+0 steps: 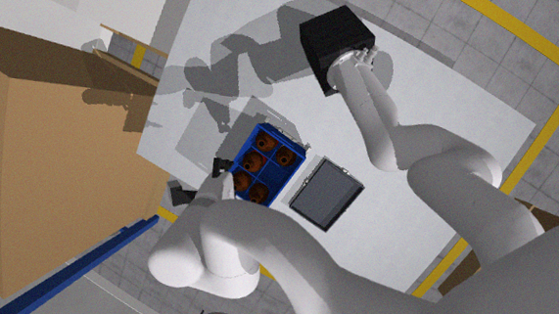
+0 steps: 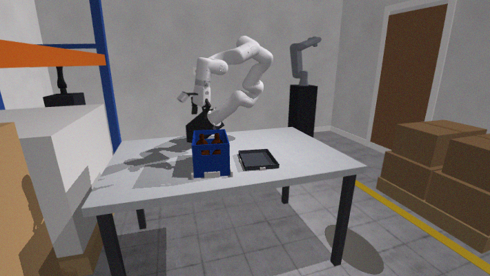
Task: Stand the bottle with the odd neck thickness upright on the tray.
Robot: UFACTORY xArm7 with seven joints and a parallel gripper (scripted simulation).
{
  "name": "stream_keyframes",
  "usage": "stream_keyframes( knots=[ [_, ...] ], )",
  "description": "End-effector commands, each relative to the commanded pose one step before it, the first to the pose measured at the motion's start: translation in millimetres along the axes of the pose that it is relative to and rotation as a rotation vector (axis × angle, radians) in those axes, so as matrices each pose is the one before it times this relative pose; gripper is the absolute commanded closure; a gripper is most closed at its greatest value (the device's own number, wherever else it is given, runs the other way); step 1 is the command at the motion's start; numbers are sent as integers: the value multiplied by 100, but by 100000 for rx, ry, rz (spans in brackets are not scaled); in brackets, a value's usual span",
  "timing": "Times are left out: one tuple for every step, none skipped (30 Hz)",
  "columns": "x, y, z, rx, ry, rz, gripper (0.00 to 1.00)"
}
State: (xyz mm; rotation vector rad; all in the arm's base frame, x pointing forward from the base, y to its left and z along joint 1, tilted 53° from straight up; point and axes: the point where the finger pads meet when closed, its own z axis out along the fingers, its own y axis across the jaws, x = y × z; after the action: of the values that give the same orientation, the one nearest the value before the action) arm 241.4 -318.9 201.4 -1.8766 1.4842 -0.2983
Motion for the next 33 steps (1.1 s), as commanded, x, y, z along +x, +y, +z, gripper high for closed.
stream_keyframes(
  knots=[
    [127,1,-172,500,25,-614,0],
    [0,0,0,0,0,0,0],
    [0,0,0,0,0,0,0],
    [0,0,0,0,0,0,0],
    [0,0,0,0,0,0,0],
    [-232,27,914,2189,-1550,-3224,0],
    [-225,15,830,2006,-1357,-2886,0],
    [0,0,0,0,0,0,0],
    [0,0,0,0,0,0,0],
    [0,0,0,0,0,0,0],
    [0,0,0,0,0,0,0],
    [0,0,0,0,0,0,0],
    [0,0,0,0,0,0,0],
    [0,0,0,0,0,0,0],
    [-212,4,744,1813,-1176,-2555,0],
    [-195,-3,658,1612,-1007,-2231,0],
    [-175,-8,571,1408,-850,-1919,0],
    [-153,-11,486,1205,-706,-1620,0],
    [-130,-12,404,1006,-575,-1338,0],
    [0,0,0,0,0,0,0],
    [0,0,0,0,0,0,0],
    [-106,-11,326,815,-456,-1074,0],
    [-84,-10,254,635,-350,-832,0],
    [-63,-8,188,472,-256,-615,0],
    [-44,-6,130,327,-176,-425,0],
    [-27,-4,82,205,-110,-265,0],
    [-15,-2,43,109,-58,-140,0],
    [-6,-1,16,41,-22,-53,0],
    [-1,0,2,6,-3,-8,0],
    [0,0,0,0,0,0,0],
    [0,0,0,0,0,0,0],
    [0,0,0,0,0,0,0],
    [0,0,0,0,0,0,0]
  ],
)
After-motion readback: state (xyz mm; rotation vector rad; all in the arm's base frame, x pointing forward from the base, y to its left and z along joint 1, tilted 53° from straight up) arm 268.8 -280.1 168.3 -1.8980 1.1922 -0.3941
